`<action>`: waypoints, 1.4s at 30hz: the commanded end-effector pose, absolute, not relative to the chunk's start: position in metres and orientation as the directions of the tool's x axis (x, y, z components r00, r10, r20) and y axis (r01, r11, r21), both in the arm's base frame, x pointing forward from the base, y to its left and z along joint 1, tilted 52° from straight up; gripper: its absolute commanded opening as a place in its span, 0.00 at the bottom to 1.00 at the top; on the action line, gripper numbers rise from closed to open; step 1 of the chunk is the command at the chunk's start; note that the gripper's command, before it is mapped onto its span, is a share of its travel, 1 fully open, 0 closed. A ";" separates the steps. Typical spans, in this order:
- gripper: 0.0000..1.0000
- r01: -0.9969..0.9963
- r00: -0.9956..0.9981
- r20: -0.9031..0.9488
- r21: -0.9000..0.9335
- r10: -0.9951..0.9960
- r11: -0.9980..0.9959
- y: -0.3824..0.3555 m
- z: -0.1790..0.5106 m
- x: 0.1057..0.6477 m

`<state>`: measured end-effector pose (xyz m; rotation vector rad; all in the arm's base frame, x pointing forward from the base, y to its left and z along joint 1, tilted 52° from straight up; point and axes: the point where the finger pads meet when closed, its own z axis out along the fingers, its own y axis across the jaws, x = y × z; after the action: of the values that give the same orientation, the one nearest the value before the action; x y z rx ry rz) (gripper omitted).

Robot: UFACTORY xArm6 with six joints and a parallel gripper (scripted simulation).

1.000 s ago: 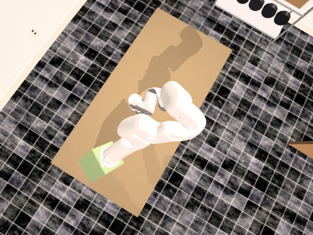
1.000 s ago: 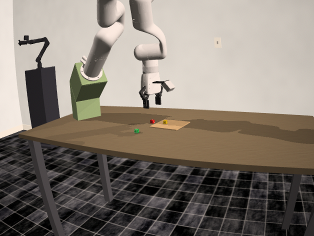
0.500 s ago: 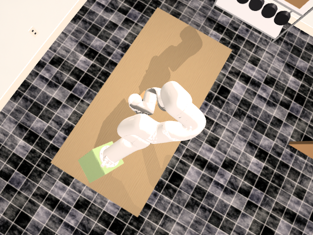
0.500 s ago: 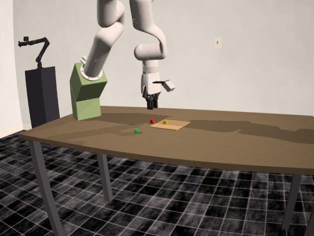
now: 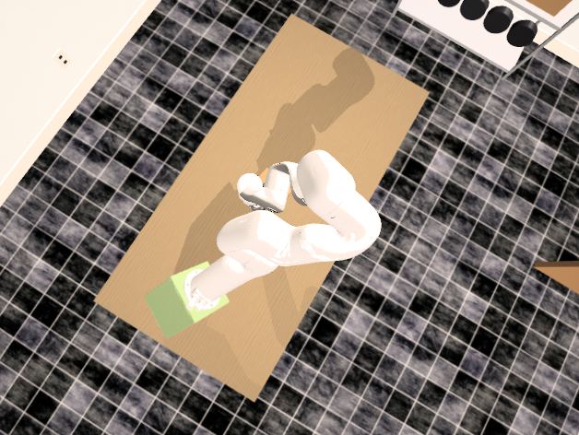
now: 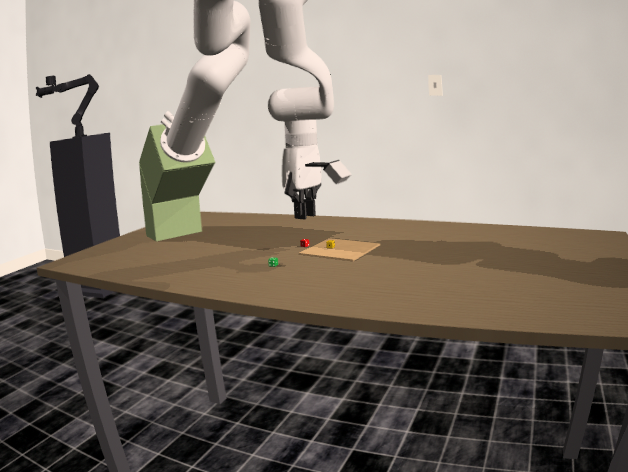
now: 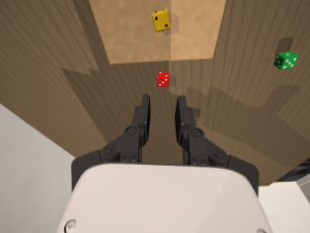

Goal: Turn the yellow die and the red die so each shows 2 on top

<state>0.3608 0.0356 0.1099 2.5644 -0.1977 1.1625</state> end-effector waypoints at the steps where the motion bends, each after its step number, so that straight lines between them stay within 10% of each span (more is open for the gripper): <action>1: 0.31 -0.253 0.659 0.752 0.228 0.005 -0.940 0.036 0.110 0.361; 42: 0.31 -0.253 0.660 0.752 0.228 0.005 -0.940 0.027 0.096 0.379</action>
<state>0.3755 0.0284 0.0978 2.5644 -0.1979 1.1613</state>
